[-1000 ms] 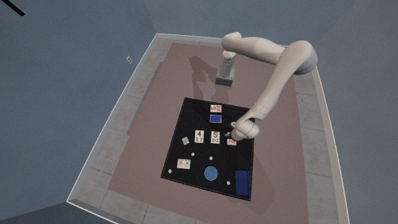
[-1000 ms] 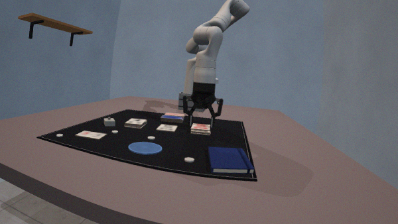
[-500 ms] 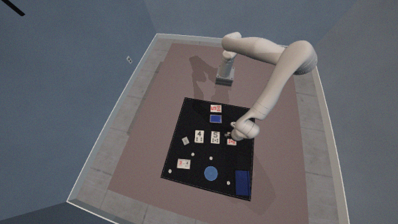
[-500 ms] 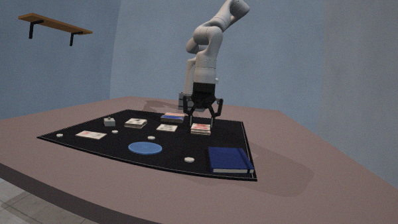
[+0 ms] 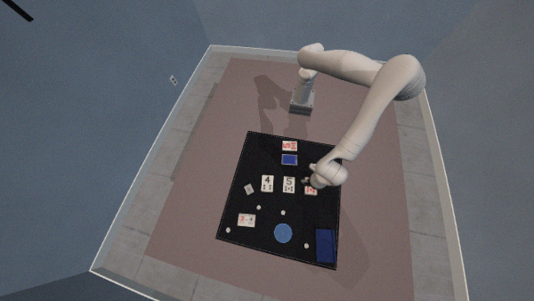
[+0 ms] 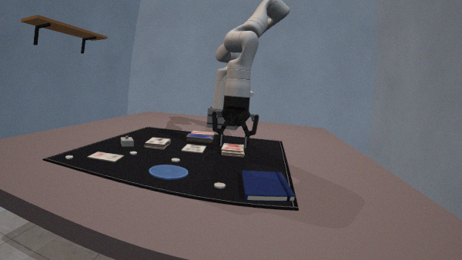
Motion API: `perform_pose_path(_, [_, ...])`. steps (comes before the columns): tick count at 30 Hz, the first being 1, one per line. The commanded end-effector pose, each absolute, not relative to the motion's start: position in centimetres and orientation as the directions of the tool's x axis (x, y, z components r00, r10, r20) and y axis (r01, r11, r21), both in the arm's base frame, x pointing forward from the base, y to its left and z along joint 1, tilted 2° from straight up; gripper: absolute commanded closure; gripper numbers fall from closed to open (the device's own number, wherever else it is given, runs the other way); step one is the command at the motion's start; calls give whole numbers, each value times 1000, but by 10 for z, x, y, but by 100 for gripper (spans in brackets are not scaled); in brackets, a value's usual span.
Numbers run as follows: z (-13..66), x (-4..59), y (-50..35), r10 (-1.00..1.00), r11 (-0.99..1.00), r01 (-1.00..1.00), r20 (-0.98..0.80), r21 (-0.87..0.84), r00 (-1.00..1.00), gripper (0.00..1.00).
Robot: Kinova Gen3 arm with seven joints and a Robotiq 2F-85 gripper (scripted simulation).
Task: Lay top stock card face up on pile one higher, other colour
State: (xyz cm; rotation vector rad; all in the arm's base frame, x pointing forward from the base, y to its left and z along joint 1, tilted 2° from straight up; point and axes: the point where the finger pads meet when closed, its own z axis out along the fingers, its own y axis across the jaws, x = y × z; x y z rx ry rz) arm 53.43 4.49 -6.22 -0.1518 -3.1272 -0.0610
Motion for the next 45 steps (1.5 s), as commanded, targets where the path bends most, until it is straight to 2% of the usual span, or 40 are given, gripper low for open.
perform_pose_path(1, [-61, 535, 44, 91, 995, 91, 6, 38, -996, 28])
perform_pose_path(45, [-59, 538, 46, 88, 995, 88, 3, 39, -996, 28])
